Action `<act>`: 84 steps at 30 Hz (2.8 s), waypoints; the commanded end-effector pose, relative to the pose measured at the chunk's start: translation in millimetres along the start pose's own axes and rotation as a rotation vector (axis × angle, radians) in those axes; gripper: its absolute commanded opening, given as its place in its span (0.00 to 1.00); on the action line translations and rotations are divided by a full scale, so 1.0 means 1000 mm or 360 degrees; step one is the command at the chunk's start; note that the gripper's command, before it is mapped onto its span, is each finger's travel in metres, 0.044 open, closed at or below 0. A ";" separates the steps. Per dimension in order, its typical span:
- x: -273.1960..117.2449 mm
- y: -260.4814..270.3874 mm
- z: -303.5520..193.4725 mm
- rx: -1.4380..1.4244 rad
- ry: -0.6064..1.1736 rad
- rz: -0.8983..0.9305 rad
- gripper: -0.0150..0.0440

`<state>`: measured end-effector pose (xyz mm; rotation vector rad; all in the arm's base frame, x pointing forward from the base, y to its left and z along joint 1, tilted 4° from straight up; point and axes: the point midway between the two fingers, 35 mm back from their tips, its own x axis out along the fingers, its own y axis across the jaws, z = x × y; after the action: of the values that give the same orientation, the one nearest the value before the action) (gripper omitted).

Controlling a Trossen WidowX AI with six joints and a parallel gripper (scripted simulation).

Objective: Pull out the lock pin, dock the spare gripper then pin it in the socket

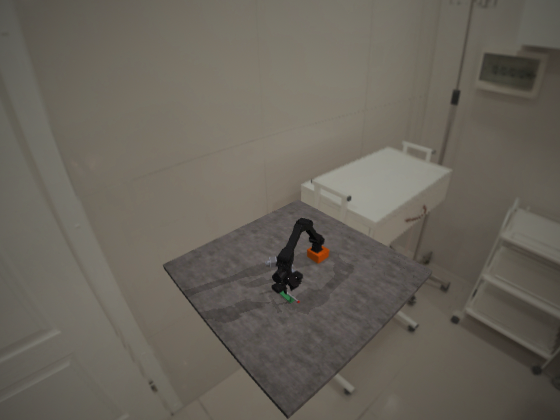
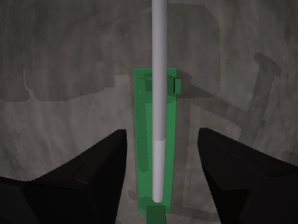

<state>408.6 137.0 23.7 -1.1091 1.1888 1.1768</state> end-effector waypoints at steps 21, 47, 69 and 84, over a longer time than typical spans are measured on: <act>0.039 0.001 -0.005 -0.0005 0.0007 0.0002 0.56; 0.028 0.002 -0.004 -0.0001 0.0004 0.0005 0.25; 0.011 0.003 -0.010 0.0000 0.0010 0.0021 0.25; -0.004 0.000 -0.054 0.0000 0.0018 0.0023 0.25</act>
<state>405.2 92.2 21.4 -1.1065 1.2047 1.1815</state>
